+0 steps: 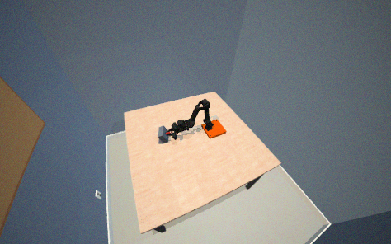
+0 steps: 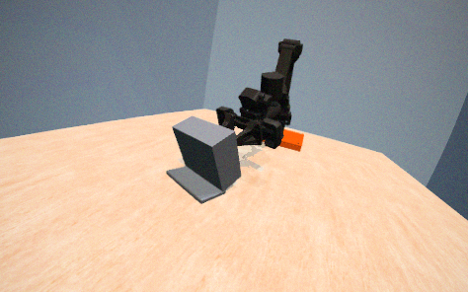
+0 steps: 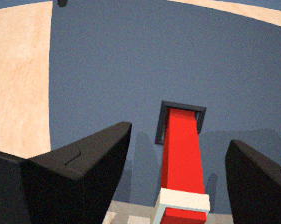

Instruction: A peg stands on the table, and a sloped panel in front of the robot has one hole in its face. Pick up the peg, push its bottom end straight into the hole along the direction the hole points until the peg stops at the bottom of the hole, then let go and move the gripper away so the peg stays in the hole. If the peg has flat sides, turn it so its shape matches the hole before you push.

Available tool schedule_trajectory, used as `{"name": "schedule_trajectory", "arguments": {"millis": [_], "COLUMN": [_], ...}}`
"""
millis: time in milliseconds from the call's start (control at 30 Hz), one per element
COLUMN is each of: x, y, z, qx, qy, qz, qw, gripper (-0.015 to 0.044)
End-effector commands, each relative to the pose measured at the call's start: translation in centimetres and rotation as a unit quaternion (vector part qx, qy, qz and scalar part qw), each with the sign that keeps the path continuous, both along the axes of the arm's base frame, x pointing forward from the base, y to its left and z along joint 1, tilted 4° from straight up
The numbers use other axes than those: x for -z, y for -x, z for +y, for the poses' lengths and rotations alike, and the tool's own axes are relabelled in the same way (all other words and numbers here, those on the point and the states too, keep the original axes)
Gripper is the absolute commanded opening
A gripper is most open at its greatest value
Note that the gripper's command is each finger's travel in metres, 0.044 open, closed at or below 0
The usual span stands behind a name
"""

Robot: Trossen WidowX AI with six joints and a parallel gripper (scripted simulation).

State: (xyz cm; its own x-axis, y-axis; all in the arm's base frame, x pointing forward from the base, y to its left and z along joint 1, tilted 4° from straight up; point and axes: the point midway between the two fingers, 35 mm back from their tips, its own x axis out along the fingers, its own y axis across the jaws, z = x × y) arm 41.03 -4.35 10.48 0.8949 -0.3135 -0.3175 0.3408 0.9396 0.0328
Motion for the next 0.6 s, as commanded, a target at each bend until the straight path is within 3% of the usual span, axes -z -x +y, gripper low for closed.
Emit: {"name": "schedule_trajectory", "arguments": {"millis": [0, 200, 567], "x": [0.0, -0.1, -0.6], "y": [0.0, 0.2, 1.1], "z": [0.0, 0.1, 0.6], "qx": [0.000, 0.000, -0.001], "qy": [0.000, 0.000, 0.000], "qz": [0.000, 0.000, 0.001], "qw": [1.000, 1.000, 1.000], "gripper": [0.0289, 0.0440, 0.0440]}}
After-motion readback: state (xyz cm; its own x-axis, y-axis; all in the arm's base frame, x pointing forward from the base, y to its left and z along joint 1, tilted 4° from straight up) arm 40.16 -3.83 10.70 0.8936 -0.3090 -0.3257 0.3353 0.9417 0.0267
